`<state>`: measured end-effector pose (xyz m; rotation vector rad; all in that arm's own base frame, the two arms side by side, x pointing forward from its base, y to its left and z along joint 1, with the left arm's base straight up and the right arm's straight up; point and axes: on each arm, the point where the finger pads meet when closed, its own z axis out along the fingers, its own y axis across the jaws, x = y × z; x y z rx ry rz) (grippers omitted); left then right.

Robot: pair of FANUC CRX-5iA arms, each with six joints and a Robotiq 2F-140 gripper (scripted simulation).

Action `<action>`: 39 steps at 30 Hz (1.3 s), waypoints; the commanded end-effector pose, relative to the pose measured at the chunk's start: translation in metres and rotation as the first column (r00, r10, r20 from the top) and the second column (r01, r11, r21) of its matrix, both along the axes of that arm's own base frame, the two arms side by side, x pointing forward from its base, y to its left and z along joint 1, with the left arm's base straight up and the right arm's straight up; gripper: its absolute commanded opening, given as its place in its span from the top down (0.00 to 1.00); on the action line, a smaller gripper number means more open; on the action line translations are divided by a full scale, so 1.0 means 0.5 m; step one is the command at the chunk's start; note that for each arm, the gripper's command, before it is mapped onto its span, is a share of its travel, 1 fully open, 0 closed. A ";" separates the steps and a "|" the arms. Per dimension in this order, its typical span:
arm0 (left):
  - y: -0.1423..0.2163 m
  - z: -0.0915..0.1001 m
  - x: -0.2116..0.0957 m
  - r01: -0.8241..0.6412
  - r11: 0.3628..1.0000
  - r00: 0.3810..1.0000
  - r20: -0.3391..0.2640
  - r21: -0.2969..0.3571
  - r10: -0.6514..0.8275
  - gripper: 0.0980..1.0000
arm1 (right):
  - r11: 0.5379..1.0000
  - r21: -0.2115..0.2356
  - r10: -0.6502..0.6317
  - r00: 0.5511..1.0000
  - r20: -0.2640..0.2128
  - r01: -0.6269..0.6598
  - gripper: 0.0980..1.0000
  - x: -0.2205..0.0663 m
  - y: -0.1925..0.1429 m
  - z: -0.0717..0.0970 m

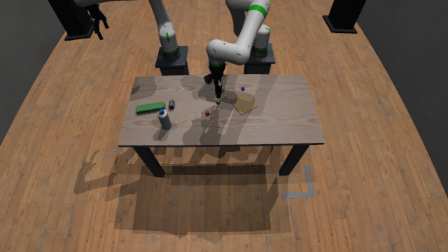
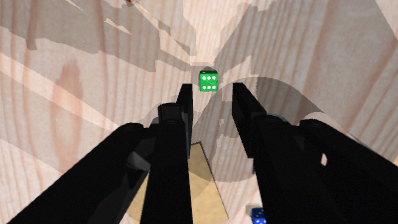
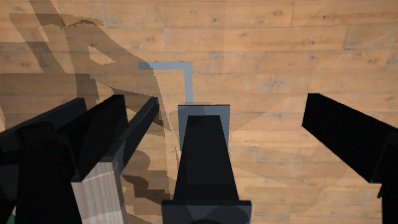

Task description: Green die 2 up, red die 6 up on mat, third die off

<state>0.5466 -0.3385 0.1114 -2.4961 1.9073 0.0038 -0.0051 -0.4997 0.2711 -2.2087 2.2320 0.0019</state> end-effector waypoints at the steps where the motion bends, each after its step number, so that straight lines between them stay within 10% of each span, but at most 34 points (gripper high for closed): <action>1: -0.001 0.003 0.001 0.000 1.000 1.000 0.002 -0.001 0.000 0.79 | 1.000 -0.002 0.000 1.000 0.000 0.000 0.00 0.000 -0.001 0.002; 39: 0.000 -0.055 0.001 0.000 1.000 1.000 0.002 -0.002 0.000 0.79 | 1.000 -0.002 0.000 1.000 0.000 0.000 0.00 0.000 -0.001 0.002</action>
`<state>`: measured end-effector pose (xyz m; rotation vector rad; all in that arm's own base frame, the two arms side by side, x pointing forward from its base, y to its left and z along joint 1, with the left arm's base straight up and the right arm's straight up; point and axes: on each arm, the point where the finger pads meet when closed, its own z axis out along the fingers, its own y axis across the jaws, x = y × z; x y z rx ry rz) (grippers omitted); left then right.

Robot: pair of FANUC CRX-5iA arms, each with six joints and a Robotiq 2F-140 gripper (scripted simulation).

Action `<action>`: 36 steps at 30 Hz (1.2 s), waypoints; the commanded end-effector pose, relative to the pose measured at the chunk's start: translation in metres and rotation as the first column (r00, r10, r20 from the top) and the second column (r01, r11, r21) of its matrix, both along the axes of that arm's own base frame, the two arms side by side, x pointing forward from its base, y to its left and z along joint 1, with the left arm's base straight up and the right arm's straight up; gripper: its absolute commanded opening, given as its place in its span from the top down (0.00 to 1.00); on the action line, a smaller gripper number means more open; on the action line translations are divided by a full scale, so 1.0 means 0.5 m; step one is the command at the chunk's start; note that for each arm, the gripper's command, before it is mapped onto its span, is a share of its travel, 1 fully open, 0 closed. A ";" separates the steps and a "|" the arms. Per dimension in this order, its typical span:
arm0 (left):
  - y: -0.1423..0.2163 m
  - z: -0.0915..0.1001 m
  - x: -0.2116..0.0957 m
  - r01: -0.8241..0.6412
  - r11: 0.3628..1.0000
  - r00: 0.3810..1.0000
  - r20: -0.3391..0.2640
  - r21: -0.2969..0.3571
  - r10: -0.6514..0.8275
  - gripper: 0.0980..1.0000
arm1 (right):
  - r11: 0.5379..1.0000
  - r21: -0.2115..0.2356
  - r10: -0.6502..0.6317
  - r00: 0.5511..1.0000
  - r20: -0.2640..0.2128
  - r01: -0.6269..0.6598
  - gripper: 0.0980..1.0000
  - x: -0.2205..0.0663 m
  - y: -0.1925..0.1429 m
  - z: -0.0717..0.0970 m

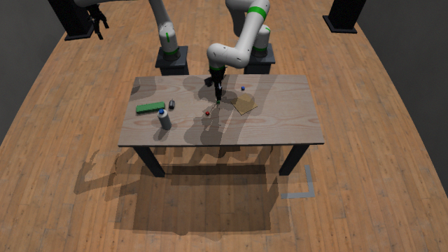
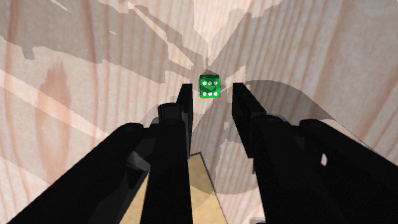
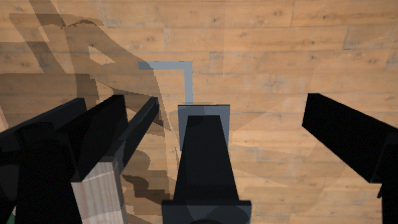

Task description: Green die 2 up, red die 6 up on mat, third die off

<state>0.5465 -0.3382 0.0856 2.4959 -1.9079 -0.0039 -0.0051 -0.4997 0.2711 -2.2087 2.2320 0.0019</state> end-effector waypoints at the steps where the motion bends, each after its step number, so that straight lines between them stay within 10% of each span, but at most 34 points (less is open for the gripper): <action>1: -0.001 -0.007 0.001 0.000 1.000 1.000 0.002 -0.001 0.000 0.79 | 1.000 -0.002 0.000 1.000 0.000 0.000 0.00 0.000 -0.001 0.002; 36: 0.000 -0.050 0.001 0.000 1.000 1.000 0.002 -0.001 0.000 0.79 | 1.000 -0.002 0.000 1.000 0.000 0.000 0.00 0.000 -0.001 0.002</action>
